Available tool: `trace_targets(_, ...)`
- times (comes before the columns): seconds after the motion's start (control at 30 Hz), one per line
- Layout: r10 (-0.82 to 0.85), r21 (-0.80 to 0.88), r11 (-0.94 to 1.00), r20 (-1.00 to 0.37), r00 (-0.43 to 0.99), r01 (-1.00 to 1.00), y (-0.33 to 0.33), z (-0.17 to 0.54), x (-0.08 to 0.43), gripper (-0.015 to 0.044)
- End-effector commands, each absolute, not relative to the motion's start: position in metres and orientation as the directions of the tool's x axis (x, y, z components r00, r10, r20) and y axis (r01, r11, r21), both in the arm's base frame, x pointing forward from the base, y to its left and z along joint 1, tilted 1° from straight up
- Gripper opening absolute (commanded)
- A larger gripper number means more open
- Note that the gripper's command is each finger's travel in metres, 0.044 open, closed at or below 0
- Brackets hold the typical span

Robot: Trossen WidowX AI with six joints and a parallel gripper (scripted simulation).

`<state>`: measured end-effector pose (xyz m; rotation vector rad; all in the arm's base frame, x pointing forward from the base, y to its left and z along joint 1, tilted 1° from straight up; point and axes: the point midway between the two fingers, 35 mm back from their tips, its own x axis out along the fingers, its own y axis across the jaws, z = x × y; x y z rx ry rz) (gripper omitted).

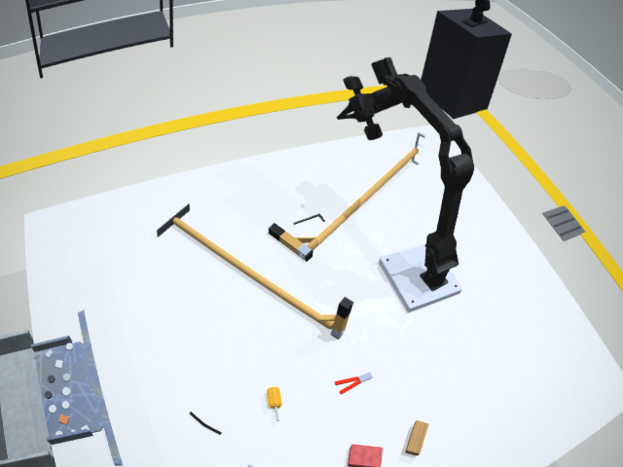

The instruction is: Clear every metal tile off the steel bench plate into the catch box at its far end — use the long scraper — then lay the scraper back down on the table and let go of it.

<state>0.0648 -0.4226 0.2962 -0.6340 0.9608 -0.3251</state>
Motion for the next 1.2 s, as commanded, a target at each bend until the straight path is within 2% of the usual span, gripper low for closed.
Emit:
trace_targets(0.0, -0.488, -0.584, 0.812, -0.684, 0.543, -0.006, -0.417, 0.289, 0.079, 0.0)
trace_targets(1.17, -0.224, -0.219, 0.974, -0.853, 0.472, 0.066, -0.356, 0.247, 0.186, 0.0)
